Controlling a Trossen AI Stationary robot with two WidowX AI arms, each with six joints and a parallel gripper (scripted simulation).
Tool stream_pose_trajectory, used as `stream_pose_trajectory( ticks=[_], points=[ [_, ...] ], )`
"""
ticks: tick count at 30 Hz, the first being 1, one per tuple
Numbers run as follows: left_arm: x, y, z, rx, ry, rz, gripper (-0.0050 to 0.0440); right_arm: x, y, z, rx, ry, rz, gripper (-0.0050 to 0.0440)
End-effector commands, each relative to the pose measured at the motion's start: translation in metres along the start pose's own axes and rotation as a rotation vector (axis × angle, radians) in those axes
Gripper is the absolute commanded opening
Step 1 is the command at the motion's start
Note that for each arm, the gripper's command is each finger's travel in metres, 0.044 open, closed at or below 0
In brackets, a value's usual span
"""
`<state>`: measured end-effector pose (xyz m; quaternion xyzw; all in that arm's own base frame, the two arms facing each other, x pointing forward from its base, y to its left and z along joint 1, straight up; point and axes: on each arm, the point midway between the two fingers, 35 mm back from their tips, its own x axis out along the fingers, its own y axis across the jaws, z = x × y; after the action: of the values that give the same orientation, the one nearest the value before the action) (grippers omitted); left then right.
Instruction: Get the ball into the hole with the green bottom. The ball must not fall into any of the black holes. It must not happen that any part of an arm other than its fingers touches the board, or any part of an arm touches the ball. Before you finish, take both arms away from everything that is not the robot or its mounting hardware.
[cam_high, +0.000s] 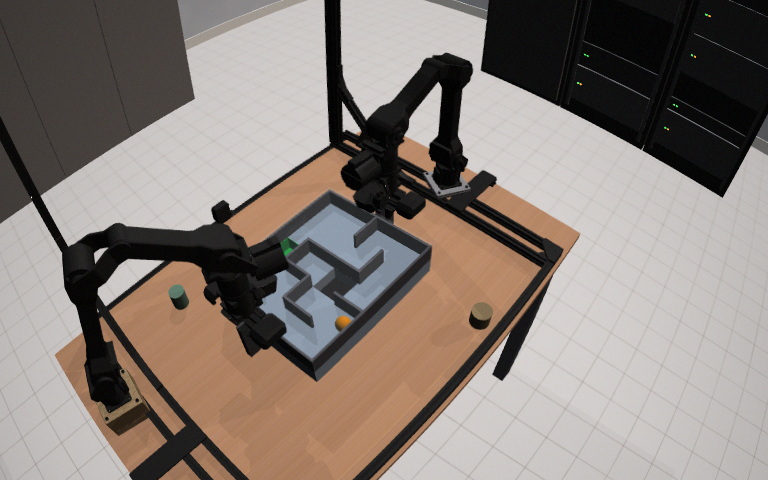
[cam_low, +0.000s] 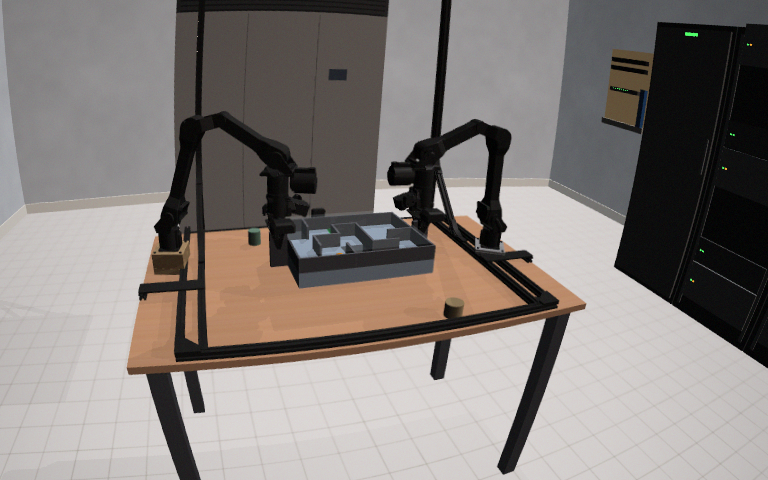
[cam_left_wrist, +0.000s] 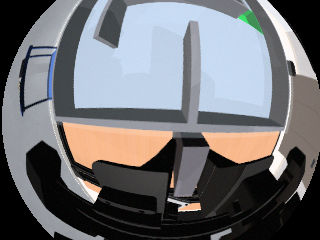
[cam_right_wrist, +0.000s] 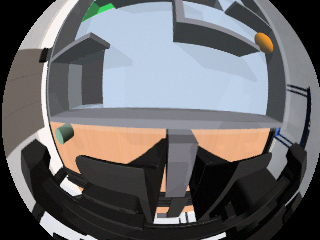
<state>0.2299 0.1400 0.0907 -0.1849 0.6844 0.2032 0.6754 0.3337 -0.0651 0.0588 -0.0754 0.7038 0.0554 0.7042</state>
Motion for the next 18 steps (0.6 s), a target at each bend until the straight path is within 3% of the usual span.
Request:
stream_pose_trajectory(
  ticks=[1,11,18],
  points=[
    [-0.0018,0.0015,0.0013,0.0,-0.002,-0.033,0.002,-0.0011,-0.0017,-0.0015,-0.001,-0.005,0.033,0.002],
    [-0.0093,0.0028,0.003,0.0,0.034,-0.056,0.002,0.0064,-0.0026,-0.0029,-0.001,-0.041,0.056,0.002],
    [-0.0062,0.0014,0.0023,0.0,0.018,-0.028,0.002,0.0032,-0.0014,-0.0023,0.0,-0.025,0.028,0.002]
  ],
)
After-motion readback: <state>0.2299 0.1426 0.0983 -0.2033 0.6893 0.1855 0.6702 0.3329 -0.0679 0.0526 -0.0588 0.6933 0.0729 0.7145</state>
